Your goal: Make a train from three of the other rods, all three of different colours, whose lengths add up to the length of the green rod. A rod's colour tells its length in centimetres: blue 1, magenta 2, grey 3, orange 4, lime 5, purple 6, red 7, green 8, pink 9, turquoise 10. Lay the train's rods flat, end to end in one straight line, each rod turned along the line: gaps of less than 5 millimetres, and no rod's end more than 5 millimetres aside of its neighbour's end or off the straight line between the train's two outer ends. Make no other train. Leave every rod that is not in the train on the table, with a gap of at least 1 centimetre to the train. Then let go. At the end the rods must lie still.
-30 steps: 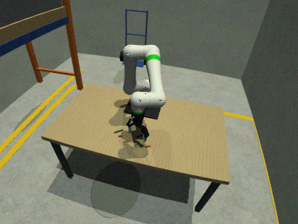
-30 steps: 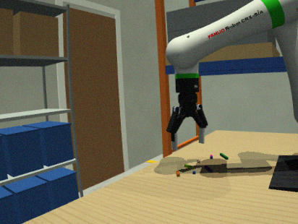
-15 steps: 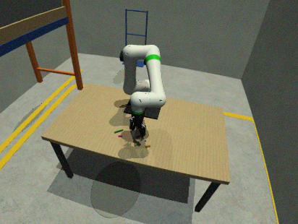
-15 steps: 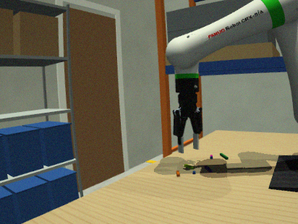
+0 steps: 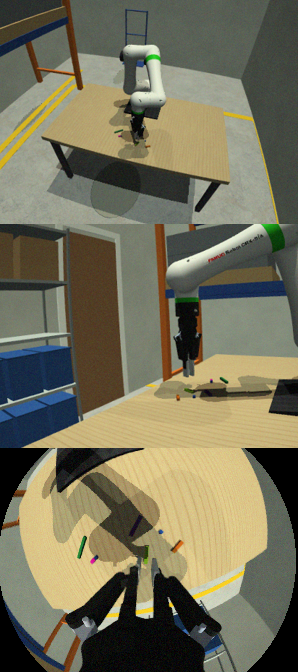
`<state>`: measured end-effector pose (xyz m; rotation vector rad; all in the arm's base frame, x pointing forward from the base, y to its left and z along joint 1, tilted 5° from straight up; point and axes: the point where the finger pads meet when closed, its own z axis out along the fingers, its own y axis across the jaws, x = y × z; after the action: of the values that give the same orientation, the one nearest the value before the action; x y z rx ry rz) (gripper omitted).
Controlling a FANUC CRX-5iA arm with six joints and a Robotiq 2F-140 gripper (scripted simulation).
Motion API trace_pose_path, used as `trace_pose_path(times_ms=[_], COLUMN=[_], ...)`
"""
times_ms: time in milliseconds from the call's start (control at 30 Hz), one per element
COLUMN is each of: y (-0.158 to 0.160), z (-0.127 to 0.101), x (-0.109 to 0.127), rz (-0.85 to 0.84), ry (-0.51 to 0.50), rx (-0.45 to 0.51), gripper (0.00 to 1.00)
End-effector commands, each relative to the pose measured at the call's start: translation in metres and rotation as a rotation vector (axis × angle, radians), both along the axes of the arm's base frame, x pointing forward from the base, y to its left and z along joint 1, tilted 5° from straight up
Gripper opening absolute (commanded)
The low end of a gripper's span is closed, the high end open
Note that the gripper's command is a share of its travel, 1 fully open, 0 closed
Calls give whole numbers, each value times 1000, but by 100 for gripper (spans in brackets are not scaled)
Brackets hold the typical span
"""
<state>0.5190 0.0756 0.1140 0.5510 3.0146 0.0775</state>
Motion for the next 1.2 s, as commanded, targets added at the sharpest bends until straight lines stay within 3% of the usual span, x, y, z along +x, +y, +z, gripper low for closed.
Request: trace_pose_path(times_ms=[0, 1167], y=[0, 0], z=[0, -11], x=[0, 1], rz=[0, 7], ry=[0, 10], rx=[0, -3], gripper=[15, 15])
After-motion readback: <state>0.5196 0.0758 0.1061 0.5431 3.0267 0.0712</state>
